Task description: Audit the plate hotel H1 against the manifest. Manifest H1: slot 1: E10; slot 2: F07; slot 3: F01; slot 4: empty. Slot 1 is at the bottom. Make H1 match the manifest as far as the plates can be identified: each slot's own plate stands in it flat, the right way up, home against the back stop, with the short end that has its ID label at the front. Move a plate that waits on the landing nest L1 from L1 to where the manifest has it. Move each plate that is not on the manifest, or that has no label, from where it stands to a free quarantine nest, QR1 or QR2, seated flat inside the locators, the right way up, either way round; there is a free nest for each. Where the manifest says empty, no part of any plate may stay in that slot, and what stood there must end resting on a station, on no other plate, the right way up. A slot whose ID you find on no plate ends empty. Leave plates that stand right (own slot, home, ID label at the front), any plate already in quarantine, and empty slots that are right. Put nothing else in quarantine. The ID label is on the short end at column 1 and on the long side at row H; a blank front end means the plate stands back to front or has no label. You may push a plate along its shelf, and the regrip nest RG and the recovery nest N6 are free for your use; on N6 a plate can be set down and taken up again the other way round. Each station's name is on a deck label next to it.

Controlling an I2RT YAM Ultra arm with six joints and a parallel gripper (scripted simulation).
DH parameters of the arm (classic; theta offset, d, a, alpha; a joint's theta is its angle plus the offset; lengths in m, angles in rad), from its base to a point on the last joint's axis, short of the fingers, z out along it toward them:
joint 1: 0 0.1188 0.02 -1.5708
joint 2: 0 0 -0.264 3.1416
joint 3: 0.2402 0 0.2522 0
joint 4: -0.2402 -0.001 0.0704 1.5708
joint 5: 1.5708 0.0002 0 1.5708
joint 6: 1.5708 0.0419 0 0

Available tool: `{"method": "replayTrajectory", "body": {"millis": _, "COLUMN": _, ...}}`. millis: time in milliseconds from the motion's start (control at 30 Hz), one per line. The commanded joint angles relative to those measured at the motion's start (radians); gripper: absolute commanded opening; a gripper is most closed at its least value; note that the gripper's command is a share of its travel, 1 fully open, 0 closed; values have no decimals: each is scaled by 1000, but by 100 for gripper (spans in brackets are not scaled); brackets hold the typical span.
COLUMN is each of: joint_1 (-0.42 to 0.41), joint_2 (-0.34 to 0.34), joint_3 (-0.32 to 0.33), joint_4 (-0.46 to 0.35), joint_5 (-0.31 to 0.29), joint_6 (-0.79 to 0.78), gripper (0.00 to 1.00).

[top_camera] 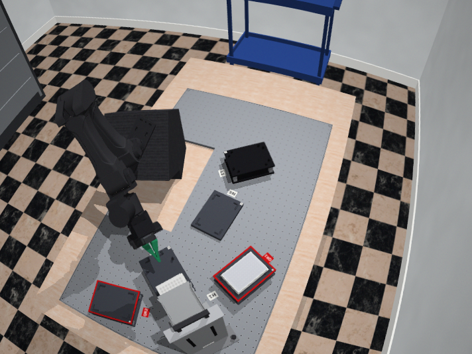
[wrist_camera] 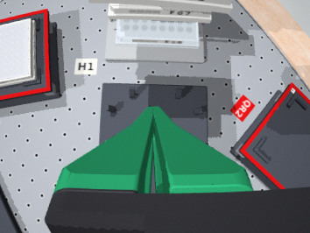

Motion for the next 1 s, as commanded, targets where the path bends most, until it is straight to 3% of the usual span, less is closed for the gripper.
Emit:
{"method": "replayTrajectory", "body": {"millis": 0, "joint_1": 15, "joint_2": 20, "joint_3": 37, "joint_4": 26, "joint_5": 2, "joint_6": -1, "gripper": 0}}
{"method": "replayTrajectory", "body": {"millis": 967, "joint_1": 47, "joint_2": 96, "joint_3": 93, "joint_4": 46, "joint_5": 32, "joint_6": 4, "gripper": 0}}
